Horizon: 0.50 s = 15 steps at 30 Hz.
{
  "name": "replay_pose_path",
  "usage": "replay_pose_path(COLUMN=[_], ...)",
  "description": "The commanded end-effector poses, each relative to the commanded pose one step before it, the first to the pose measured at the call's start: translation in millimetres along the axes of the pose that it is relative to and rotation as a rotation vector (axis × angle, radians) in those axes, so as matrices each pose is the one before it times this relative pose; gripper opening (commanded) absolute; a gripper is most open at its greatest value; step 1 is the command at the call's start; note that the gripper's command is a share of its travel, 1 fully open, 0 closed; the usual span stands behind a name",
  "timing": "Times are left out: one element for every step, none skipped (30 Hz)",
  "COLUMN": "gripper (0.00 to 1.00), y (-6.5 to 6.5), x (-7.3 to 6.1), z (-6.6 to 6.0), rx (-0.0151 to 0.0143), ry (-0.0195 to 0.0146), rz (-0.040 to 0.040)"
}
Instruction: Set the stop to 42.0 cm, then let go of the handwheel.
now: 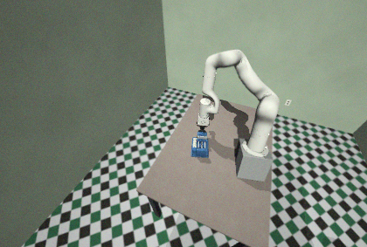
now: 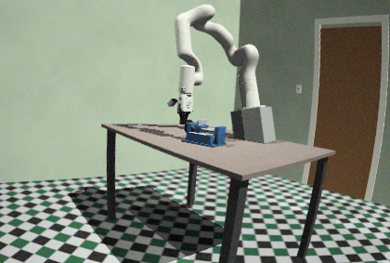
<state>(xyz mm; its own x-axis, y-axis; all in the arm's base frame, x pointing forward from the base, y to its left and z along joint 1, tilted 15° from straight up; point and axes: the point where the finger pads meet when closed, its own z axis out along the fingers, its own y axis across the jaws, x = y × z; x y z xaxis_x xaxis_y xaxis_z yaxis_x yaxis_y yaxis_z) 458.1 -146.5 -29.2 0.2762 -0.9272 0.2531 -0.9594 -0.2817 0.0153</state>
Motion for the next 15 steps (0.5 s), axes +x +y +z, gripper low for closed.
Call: replay_pose_path(gripper=[0.06,0.06,0.06,0.06,0.06,0.06,0.06,0.06,0.06,0.06,0.06,0.06,0.06,0.06,0.06], y=[-5.23,-1.27,-1.49,-1.57,-1.59,-2.07,-2.13,0.00,0.00,-2.26,-2.17,-2.03,-1.59,-1.35,-1.05], x=[0.27,-0.01,0.01,0.00,-0.01,0.01,0.00,0.00,0.00,0.01,0.00,0.00,0.00,0.00,0.00], z=[0.41,0.24,0.51,0.59,0.60,1.20,1.27,0.00,0.00,1.93,2.16,2.49,2.72,2.86,3.01], rx=[-0.00093,0.00001,0.00000,0.00000,0.00001,0.00000,0.00000,0.00000,0.00000,0.00000,0.00000,0.00000,0.00000,0.00000,0.00000], ry=[0.00024,-0.00001,0.00001,0.00000,-0.00001,0.00001,-0.00001,0.00000,0.00000,0.00000,0.00000,0.00000,0.00000,0.00000,0.00000], rz=[0.00005,0.00000,0.00000,0.00000,0.00000,0.00000,0.00000,0.00000,0.00000,0.00000,0.00000,0.00000,0.00000,0.00000,0.00000])
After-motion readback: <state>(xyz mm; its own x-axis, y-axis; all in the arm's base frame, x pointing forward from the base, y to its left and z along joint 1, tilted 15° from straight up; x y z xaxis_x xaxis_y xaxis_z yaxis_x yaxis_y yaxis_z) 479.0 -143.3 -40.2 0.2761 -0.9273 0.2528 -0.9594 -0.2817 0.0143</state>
